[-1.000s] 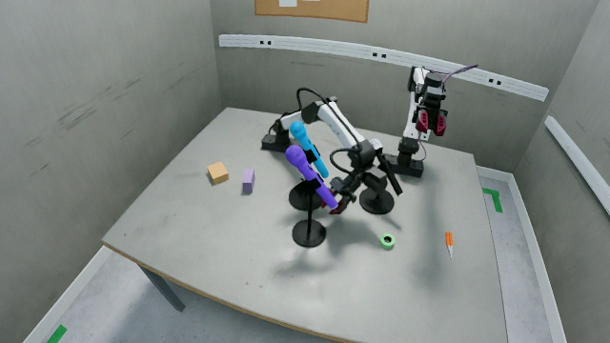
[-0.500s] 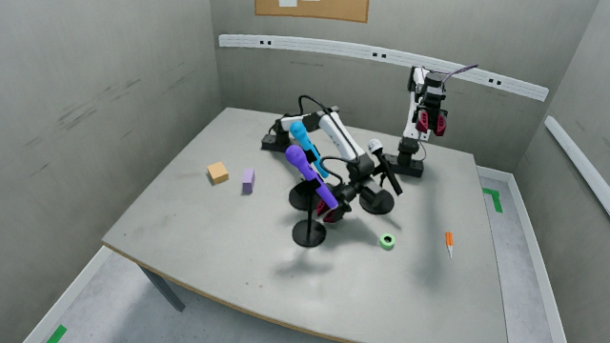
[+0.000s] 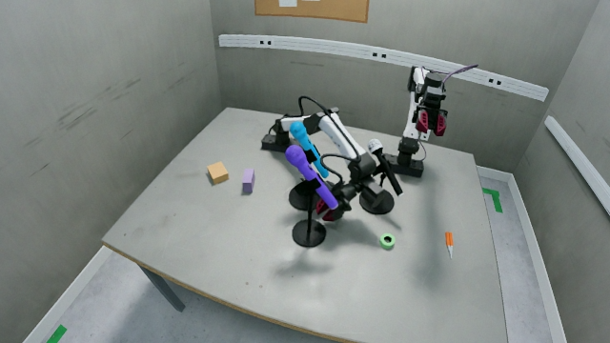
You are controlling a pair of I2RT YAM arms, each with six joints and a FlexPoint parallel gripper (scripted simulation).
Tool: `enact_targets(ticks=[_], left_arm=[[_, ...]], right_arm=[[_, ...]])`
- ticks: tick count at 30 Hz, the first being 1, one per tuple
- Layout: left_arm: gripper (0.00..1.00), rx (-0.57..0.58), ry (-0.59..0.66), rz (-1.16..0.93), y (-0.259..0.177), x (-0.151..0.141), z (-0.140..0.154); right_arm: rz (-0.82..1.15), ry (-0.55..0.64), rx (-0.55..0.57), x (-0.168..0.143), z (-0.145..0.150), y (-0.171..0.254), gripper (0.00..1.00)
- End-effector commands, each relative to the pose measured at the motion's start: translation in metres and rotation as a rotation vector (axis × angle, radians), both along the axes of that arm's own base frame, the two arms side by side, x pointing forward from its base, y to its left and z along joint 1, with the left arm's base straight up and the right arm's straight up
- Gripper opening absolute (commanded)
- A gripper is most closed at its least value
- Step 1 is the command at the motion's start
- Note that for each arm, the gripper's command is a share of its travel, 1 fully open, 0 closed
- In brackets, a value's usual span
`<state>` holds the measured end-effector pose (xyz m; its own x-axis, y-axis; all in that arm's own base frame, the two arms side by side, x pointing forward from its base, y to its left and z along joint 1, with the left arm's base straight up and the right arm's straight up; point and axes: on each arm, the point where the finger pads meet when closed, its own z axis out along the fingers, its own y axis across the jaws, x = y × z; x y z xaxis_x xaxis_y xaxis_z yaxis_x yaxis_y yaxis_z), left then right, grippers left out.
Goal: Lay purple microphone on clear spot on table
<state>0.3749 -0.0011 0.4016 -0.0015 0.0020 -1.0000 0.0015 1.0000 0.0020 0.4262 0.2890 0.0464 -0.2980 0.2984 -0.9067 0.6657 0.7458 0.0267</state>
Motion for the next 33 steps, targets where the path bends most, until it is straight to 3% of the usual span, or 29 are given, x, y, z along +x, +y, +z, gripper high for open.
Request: enact_targets(ticks=[1, 13, 17, 33], left_arm=[[0.32, 0.007, -0.001, 0.001, -0.001, 0.0, 0.0], [0.32, 0.007, -0.001, 0.001, -0.001, 0.0, 0.0], [0.32, 0.007, -0.001, 0.001, -0.001, 0.0, 0.0], [0.32, 0.007, -0.001, 0.001, -0.001, 0.0, 0.0]], right_arm=[[-0.012, -0.015, 0.017, 0.004, 0.01, 0.001, 0.32], [0.012, 0.02, -0.023, -0.005, 0.009, -0.001, 0.32], [-0.002, -0.034, 0.031, 0.006, 0.027, -0.004, 0.32], [0.0, -0.043, 0.029, 0.021, 0.02, -0.016, 0.32]])
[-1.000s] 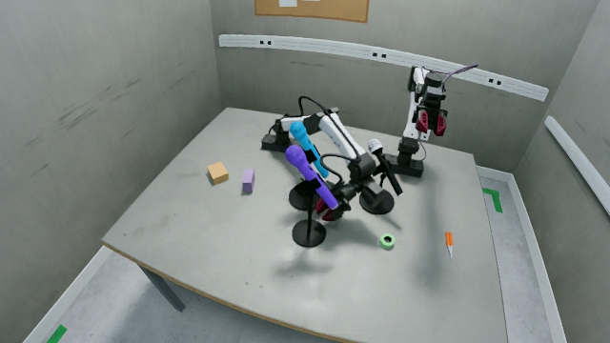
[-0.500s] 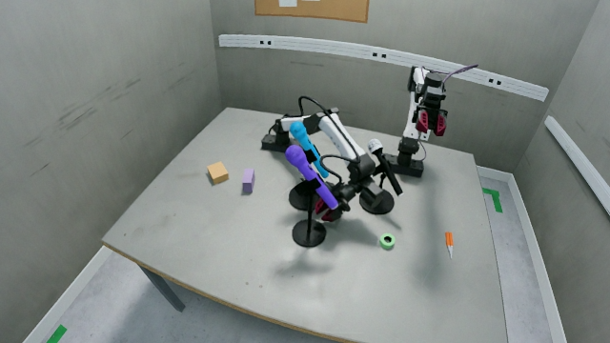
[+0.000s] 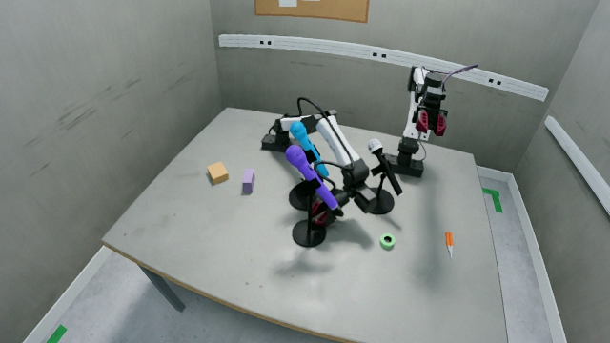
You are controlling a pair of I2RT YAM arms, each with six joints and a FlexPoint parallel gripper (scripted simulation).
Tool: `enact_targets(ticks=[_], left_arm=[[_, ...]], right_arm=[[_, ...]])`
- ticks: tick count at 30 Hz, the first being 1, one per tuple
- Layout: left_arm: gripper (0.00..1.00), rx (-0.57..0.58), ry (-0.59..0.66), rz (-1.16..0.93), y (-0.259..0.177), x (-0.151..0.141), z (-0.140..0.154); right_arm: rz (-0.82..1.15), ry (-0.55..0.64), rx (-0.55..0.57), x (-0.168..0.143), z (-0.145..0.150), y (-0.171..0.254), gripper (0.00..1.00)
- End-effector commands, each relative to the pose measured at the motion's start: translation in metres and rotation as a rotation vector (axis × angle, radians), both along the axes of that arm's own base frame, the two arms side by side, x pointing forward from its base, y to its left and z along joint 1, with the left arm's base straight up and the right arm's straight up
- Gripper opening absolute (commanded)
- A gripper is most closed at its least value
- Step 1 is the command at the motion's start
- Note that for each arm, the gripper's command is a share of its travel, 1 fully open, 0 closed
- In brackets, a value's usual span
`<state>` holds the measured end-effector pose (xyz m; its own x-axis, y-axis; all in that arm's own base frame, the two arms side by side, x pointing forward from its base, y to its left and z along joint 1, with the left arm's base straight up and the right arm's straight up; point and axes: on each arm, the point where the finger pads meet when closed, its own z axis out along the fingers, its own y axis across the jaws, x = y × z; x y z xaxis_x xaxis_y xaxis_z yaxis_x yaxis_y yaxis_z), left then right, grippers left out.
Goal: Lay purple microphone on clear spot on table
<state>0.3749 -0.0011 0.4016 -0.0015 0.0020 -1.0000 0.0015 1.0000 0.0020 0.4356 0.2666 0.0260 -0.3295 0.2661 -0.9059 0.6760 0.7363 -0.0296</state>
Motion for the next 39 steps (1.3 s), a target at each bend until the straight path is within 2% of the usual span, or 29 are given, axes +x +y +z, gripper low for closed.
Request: enact_targets(ticks=[1, 20, 30, 31, 39], left_arm=[[0.32, 0.007, -0.001, 0.001, -0.001, 0.0, 0.0], [0.32, 0.007, -0.001, 0.001, -0.001, 0.0, 0.0], [0.32, 0.007, -0.001, 0.001, -0.001, 0.0, 0.0], [0.32, 0.007, -0.001, 0.001, -0.001, 0.0, 0.0], [0.32, 0.007, -0.001, 0.001, -0.001, 0.0, 0.0]], right_arm=[[0.014, -0.082, 0.068, 0.013, 0.039, 0.005, 0.32], [0.018, -0.093, 0.072, 0.031, 0.033, -0.009, 0.32], [0.029, -0.107, 0.087, 0.031, 0.039, -0.001, 0.32], [0.033, -0.107, 0.087, 0.03, 0.039, 0.001, 0.0], [0.03, -0.108, 0.103, 0.031, 0.04, 0.002, 0.0]])
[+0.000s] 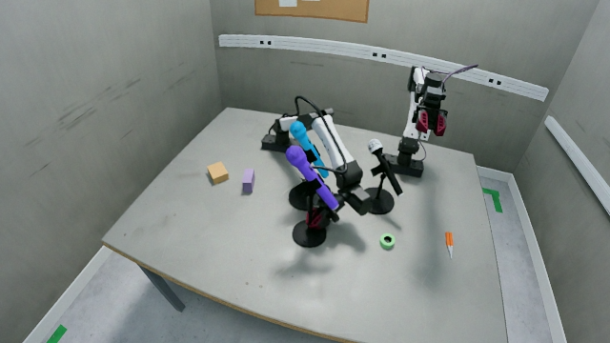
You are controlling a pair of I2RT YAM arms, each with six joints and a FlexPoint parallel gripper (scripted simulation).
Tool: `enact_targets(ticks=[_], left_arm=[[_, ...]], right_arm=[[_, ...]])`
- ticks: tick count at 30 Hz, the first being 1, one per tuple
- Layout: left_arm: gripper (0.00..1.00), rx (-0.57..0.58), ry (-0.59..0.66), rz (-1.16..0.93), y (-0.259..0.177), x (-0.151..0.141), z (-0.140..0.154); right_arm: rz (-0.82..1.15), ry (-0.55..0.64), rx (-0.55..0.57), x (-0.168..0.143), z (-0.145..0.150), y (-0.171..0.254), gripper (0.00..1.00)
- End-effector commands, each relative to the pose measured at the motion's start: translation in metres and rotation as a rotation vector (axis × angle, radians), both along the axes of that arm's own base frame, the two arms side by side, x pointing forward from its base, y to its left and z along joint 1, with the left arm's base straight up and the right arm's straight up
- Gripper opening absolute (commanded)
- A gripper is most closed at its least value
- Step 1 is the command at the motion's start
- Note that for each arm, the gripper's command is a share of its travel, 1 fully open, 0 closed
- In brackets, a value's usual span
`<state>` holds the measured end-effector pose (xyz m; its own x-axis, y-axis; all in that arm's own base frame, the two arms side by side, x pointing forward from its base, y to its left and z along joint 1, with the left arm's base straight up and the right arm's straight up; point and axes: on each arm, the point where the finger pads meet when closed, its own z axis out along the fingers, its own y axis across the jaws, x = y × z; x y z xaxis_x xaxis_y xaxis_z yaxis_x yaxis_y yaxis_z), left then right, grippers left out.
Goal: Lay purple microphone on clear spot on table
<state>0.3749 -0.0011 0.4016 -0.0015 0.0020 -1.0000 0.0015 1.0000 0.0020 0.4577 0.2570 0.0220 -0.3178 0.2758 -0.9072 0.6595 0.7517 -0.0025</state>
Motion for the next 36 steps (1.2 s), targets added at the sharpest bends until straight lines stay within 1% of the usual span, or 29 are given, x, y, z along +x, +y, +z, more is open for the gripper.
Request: enact_targets(ticks=[1, 5, 6, 7, 9, 17, 18, 30, 31, 36], left_arm=[[0.32, 0.007, -0.001, 0.001, -0.001, 0.0, 0.0], [0.32, 0.007, -0.001, 0.001, -0.001, 0.0, 0.0], [0.32, 0.007, -0.001, 0.001, -0.001, 0.0, 0.0], [0.32, 0.007, -0.001, 0.001, -0.001, 0.0, 0.0], [0.32, 0.007, -0.001, 0.001, -0.001, 0.0, 0.0], [0.32, 0.007, -0.001, 0.001, -0.001, 0.0, 0.0], [0.63, 0.007, -0.001, 0.001, -0.001, 0.0, 0.0], [0.63, 0.007, -0.001, 0.001, -0.001, 0.0, 0.0], [0.63, 0.024, -0.007, -0.031, -0.009, 0.005, 0.01], [0.63, 0.137, 0.036, -0.101, -0.031, 0.021, 0.003]], right_arm=[[0.007, -0.089, 0.088, 0.009, 0.044, 0.012, 0.0], [0.003, -0.095, 0.099, 0.009, 0.044, 0.013, 0.0], [0.002, -0.081, 0.082, 0.008, 0.039, 0.01, 0.0], [0.007, -0.088, 0.094, 0.008, 0.043, 0.014, 0.0], [-0.002, -0.088, 0.095, 0.01, 0.043, 0.01, 0.0], [0.005, -0.086, 0.098, 0.009, 0.043, 0.014, 0.0], [0.005, -0.087, 0.098, 0.009, 0.043, 0.013, 0.0], [0.005, -0.087, 0.098, 0.009, 0.043, 0.013, 0.0], [0.005, -0.087, 0.098, 0.009, 0.043, 0.013, 0.0], [0.005, -0.087, 0.098, 0.009, 0.043, 0.013, 0.0]])
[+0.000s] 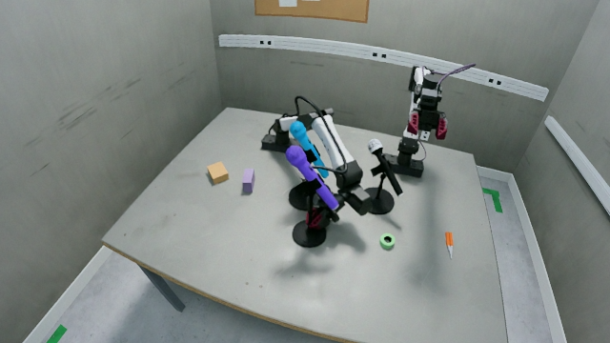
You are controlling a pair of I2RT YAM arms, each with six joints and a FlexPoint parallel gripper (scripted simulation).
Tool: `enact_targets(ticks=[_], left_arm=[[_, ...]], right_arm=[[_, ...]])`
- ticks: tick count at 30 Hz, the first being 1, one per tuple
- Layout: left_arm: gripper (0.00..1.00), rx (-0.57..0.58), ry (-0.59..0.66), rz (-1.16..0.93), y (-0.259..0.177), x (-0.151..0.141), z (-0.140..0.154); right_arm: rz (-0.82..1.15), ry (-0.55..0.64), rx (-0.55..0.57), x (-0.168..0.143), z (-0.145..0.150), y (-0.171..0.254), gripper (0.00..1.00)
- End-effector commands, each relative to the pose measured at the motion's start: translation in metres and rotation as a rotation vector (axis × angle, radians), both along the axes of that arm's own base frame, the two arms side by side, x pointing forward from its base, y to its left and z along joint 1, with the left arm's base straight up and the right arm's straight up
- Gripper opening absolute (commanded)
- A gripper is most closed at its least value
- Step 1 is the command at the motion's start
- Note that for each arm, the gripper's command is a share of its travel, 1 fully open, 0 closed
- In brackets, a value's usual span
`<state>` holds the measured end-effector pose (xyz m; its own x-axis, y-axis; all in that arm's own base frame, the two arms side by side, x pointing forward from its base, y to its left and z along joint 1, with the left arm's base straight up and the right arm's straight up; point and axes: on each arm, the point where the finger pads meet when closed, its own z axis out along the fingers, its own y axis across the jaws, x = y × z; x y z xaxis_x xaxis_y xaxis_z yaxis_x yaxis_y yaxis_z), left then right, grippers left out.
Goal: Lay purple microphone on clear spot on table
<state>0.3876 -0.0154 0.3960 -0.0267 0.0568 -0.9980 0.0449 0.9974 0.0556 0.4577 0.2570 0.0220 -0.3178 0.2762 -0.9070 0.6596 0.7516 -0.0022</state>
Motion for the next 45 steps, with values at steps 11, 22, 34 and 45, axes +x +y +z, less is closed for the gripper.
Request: enact_targets(ticks=[11, 22, 34, 45], left_arm=[[0.63, 0.271, 0.07, -0.215, -0.071, 0.043, -0.004], [0.63, 0.438, 0.11, -0.373, -0.129, 0.07, -0.026], [0.63, 0.642, 0.11, -0.58, -0.209, 0.09, -0.058], [0.63, 0.666, 0.061, -0.577, -0.249, 0.08, -0.069]], right_arm=[[0.005, -0.087, 0.098, 0.009, 0.043, 0.013, 0.0], [0.005, -0.087, 0.098, 0.009, 0.043, 0.013, 0.0], [0.005, -0.087, 0.098, 0.009, 0.043, 0.013, 0.0], [0.005, -0.087, 0.098, 0.009, 0.043, 0.013, 0.0]])
